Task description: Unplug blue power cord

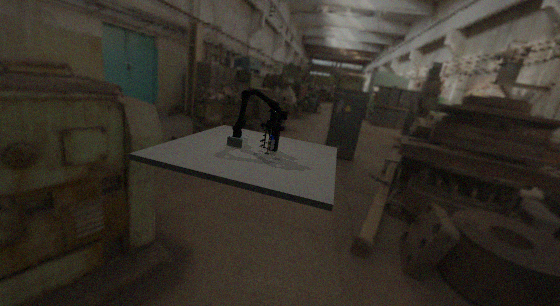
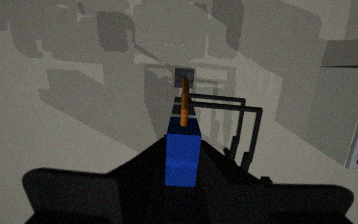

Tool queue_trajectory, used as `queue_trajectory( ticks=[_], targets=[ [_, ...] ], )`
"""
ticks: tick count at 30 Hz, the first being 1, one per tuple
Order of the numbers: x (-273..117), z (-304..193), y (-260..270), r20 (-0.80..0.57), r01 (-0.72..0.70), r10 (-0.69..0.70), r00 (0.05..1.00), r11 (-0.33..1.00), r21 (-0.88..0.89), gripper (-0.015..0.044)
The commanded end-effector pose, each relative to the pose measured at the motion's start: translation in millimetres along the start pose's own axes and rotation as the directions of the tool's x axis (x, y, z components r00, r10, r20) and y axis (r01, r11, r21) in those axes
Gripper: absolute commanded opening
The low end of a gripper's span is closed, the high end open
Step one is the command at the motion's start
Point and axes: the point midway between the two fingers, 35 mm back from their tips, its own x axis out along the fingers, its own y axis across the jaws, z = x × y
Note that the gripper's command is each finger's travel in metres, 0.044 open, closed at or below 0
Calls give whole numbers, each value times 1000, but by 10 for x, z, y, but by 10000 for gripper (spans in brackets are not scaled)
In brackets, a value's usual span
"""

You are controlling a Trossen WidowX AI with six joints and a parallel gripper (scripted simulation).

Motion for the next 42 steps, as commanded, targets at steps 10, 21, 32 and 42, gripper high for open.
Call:
queue_trajectory(
  ticks=[10,21,32,42],
  targets=[
    [-3,55,13,1,-3,3,1000,1000,-1,0],
    [-4,237,26,3,-2,2,1000,1000,0,0],
    [-7,420,20,6,-1,1,1000,1000,0,0],
    [-15,581,-6,9,0,0,1000,1000,1,0]
  ],
)
